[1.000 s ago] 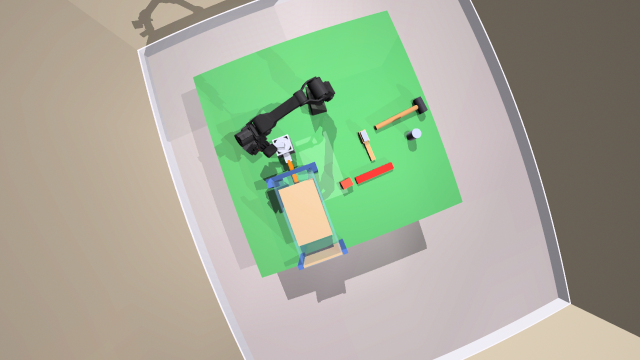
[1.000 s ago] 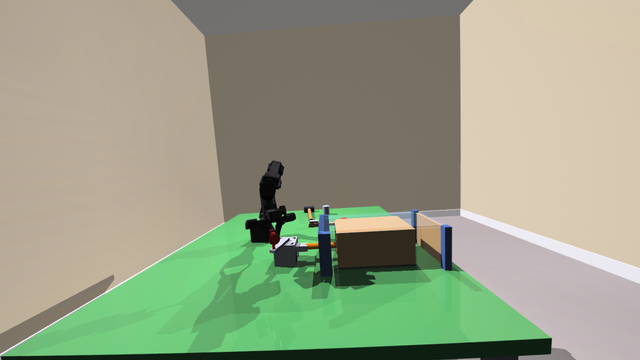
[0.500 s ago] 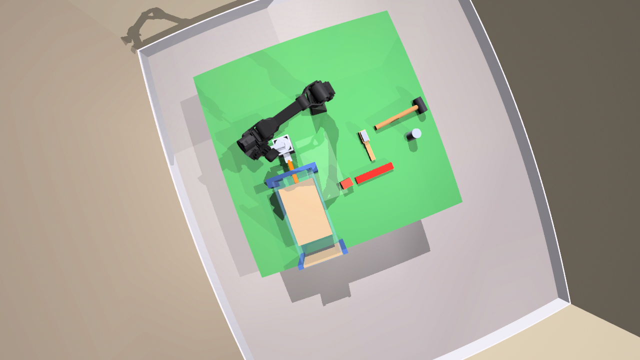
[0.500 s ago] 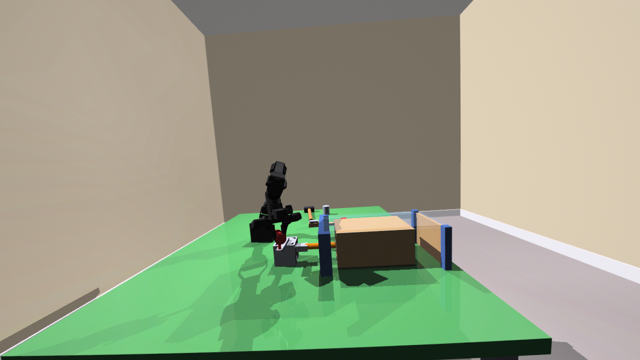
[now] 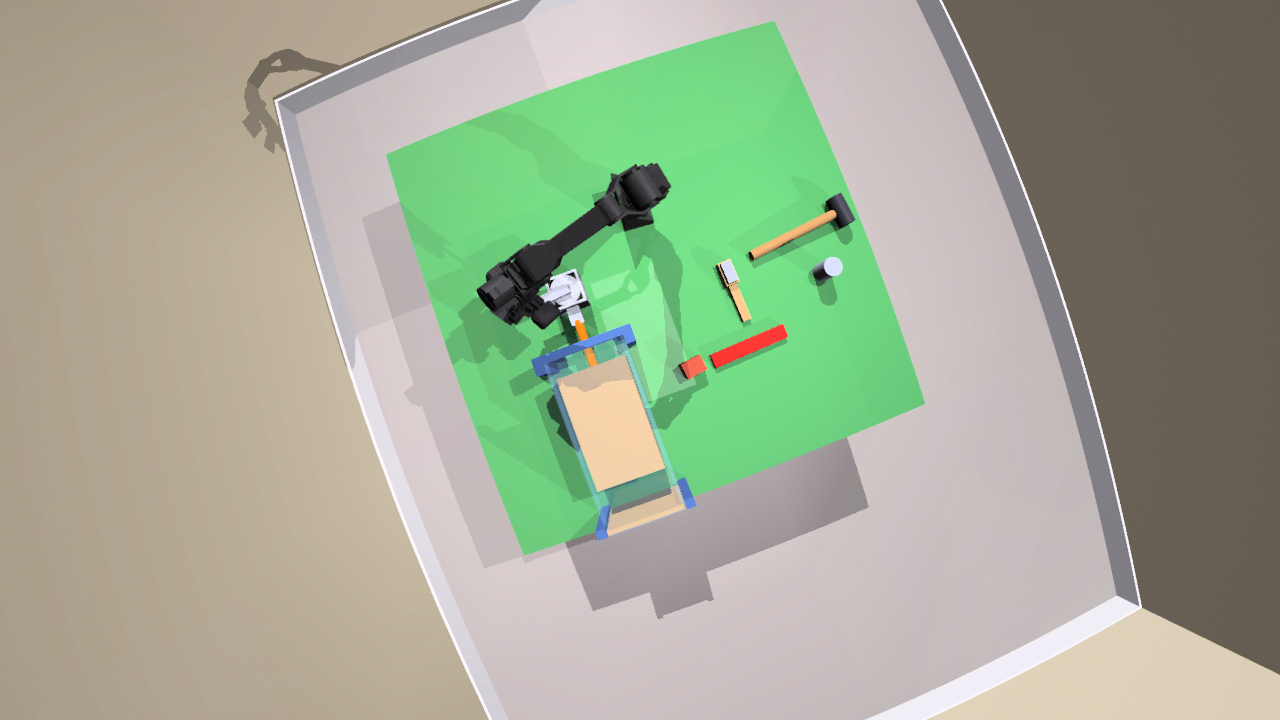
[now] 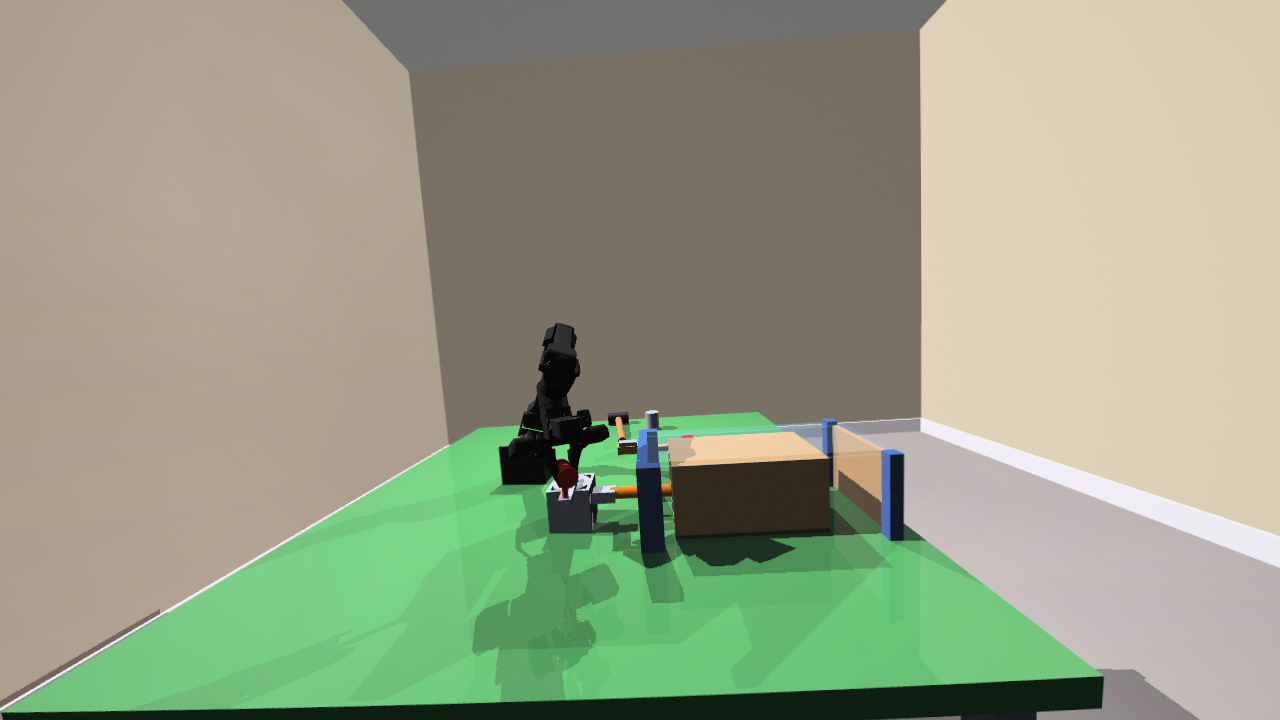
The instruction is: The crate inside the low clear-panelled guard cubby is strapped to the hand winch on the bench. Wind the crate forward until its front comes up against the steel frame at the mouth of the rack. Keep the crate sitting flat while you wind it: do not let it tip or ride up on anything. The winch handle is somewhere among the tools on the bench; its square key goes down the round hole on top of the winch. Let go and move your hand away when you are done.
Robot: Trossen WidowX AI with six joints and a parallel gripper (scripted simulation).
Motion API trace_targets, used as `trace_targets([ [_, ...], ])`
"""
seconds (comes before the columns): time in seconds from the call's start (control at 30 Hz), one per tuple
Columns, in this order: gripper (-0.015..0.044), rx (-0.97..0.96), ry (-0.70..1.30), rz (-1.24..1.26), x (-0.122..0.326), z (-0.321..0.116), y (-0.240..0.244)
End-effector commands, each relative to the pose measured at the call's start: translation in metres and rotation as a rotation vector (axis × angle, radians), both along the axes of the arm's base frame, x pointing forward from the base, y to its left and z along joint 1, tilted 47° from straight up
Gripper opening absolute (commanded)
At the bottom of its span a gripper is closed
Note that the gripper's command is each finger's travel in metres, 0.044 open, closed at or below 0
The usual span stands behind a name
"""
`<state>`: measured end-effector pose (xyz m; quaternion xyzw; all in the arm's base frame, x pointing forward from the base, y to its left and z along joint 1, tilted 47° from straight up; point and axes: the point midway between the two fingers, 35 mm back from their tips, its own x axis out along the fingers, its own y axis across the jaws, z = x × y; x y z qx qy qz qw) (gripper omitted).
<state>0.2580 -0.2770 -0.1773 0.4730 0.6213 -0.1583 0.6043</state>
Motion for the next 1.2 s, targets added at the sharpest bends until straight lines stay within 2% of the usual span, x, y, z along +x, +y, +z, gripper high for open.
trace_targets([
  [0.0, 0.0000, 0.029, -0.041, 0.019, 0.0240, 0.0080, 0.0147],
  [1.17, 0.0000, 0.030, -0.042, 0.019, 0.0337, 0.0125, 0.0204],
])
